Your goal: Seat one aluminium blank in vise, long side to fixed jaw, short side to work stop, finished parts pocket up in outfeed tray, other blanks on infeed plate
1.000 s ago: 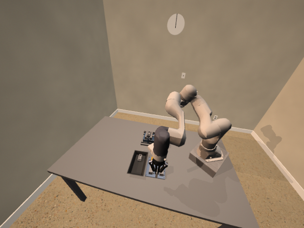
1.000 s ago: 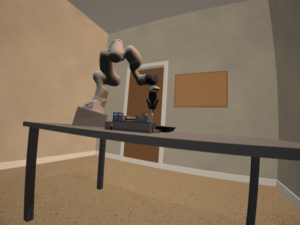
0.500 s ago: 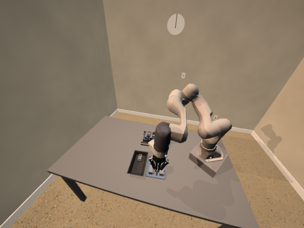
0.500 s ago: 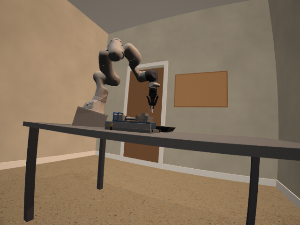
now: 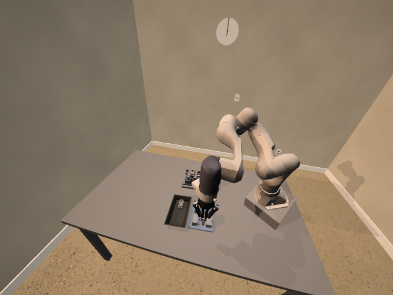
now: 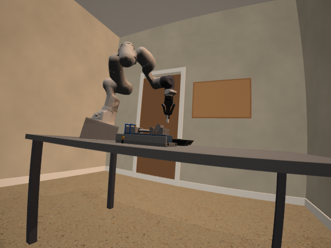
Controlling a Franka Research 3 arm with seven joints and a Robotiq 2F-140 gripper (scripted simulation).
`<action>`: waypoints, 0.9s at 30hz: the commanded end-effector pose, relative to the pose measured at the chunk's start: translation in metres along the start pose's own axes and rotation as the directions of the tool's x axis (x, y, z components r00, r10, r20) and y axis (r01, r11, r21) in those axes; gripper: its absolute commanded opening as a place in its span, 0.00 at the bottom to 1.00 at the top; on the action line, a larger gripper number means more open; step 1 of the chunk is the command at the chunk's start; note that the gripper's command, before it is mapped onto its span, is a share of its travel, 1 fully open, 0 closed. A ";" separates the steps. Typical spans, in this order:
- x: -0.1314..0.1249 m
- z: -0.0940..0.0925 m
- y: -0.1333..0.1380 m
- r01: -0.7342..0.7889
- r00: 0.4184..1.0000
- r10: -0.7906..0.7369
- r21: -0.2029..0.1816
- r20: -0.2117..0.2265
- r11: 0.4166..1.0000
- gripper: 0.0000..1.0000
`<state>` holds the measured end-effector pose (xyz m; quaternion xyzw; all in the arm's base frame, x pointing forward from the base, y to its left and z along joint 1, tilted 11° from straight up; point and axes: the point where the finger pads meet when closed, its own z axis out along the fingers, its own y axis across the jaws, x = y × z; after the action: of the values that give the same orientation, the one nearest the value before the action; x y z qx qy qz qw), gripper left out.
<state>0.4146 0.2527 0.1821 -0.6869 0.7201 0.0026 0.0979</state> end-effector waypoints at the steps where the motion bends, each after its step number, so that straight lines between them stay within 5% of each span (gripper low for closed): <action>1: 0.001 -0.002 -0.005 0.006 1.000 -0.006 -0.004 -0.001 1.000 0.00; 5: -0.003 -0.003 -0.062 0.006 1.000 -0.006 -0.008 0.005 1.000 0.00; 7: -0.003 -0.003 -0.062 0.006 1.000 -0.006 -0.008 0.005 1.000 0.00; 14: 0.001 -0.001 -0.159 0.006 1.000 -0.006 -0.003 -0.001 1.000 0.00; 27: 0.002 0.001 -0.162 0.006 1.000 -0.006 -0.003 -0.002 1.000 0.00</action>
<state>0.5749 0.2440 0.2046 -0.6741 0.7318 0.0055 0.1000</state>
